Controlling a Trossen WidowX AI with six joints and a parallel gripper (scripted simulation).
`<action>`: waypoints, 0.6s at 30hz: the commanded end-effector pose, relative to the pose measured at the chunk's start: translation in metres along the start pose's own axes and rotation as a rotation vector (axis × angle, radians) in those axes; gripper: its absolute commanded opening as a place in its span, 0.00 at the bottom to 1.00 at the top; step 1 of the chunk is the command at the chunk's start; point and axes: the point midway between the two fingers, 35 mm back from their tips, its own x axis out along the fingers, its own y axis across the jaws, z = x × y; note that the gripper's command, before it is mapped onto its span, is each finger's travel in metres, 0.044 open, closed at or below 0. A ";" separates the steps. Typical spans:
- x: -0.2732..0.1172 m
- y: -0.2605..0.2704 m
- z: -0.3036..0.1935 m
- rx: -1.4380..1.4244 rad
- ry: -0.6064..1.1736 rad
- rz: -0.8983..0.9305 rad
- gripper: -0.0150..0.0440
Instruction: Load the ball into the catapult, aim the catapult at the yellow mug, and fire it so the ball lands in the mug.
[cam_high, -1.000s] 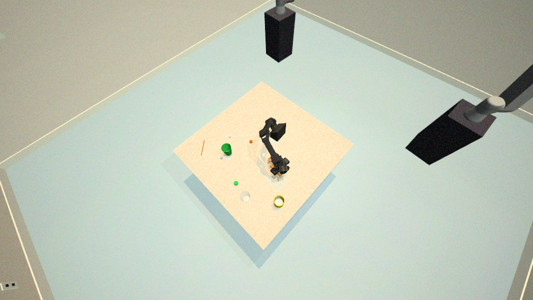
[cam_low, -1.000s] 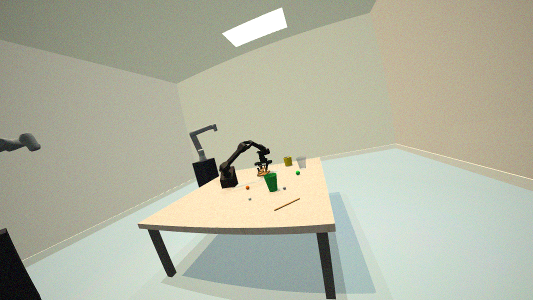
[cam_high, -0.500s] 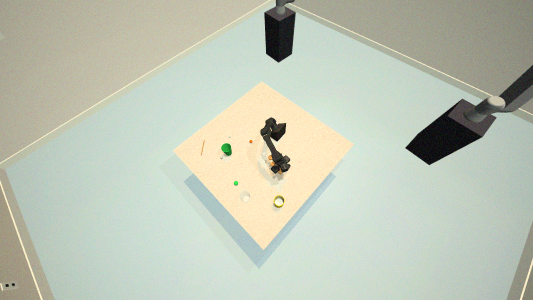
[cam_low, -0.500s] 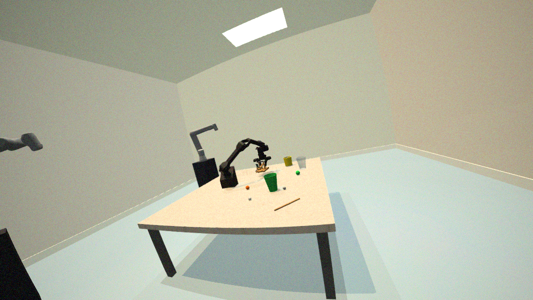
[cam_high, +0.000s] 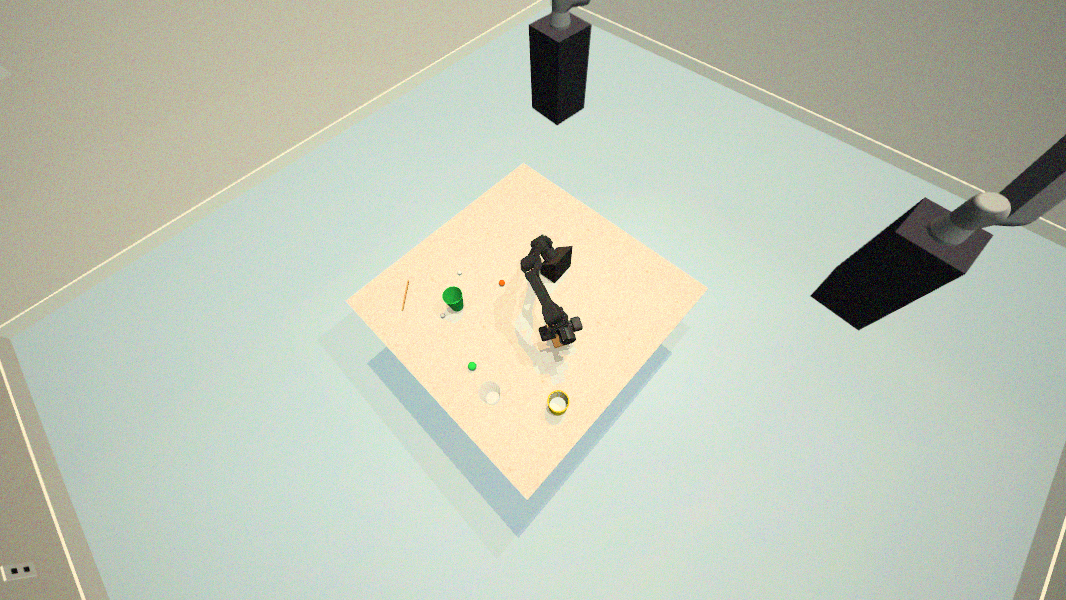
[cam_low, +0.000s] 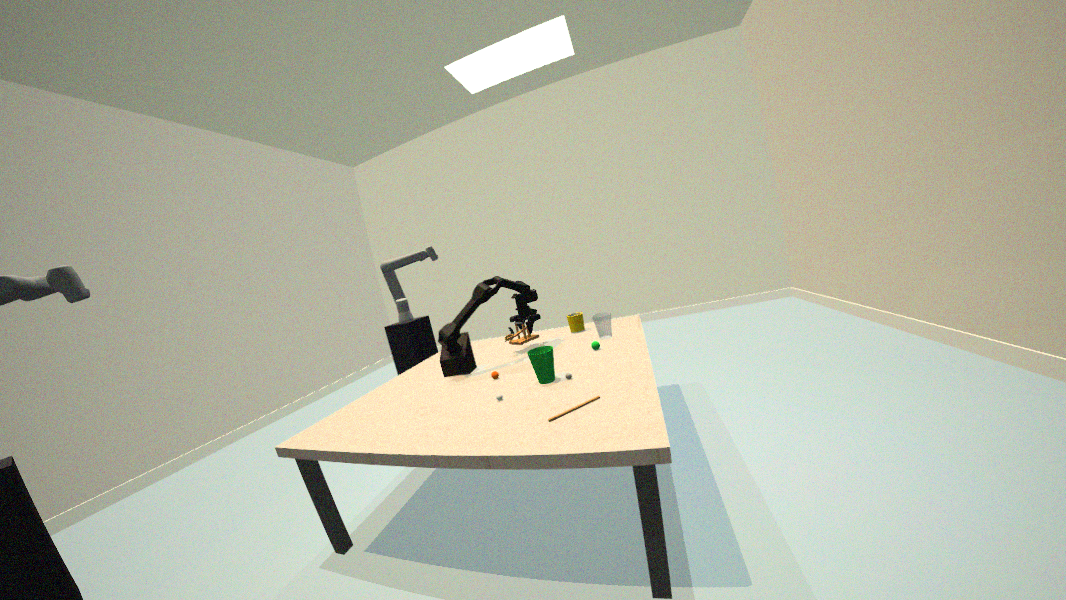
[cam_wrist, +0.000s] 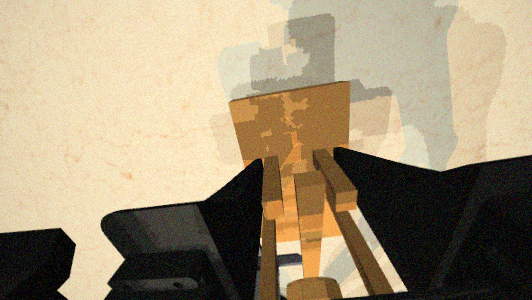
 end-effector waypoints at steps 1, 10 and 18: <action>-0.005 -0.005 0.003 0.118 -0.011 -0.005 0.25; -0.004 -0.018 0.003 0.270 -0.010 -0.007 0.25; 0.005 -0.019 0.004 0.270 -0.011 -0.007 0.25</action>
